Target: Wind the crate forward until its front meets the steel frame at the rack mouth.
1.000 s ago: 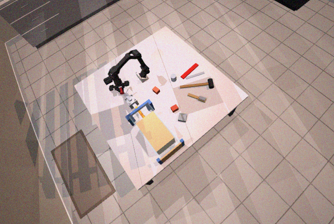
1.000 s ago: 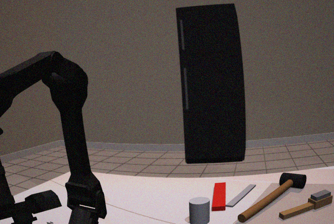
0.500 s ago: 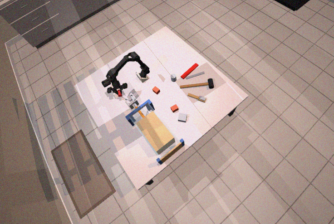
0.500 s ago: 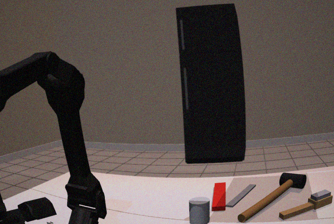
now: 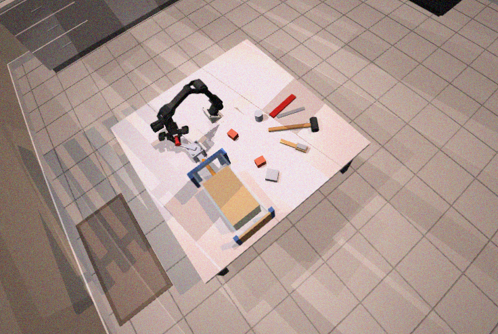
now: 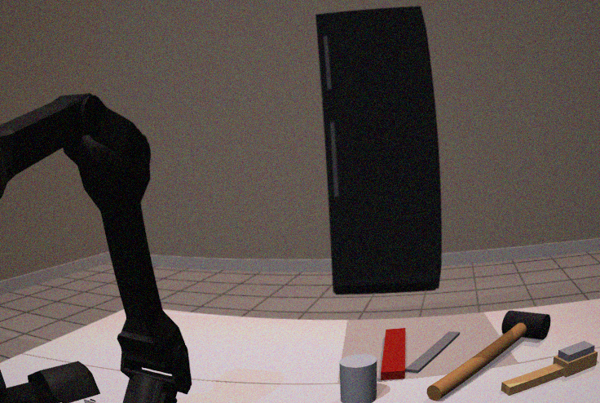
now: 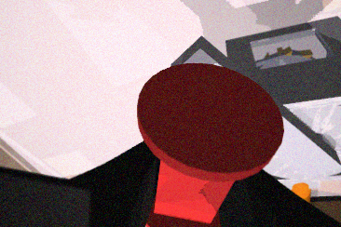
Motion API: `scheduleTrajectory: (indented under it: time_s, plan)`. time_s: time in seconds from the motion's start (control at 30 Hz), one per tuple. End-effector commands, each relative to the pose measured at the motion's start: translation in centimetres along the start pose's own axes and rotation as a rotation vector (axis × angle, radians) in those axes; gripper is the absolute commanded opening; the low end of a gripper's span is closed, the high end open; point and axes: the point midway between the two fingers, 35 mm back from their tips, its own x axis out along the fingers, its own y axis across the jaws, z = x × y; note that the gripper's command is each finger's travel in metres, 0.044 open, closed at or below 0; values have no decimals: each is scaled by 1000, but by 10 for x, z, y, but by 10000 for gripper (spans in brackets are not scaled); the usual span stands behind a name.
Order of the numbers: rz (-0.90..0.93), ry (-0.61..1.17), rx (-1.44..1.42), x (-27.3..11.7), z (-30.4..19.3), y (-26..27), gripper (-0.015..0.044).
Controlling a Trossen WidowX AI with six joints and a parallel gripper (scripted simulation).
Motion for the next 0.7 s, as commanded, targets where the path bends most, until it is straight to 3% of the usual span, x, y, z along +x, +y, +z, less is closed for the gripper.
scheduleTrajectory:
  time_s: [0.0,0.67]
  plan:
    - [5,10,-19,8,-13,5,0]
    - [5,12,-20,17,-34,11,0]
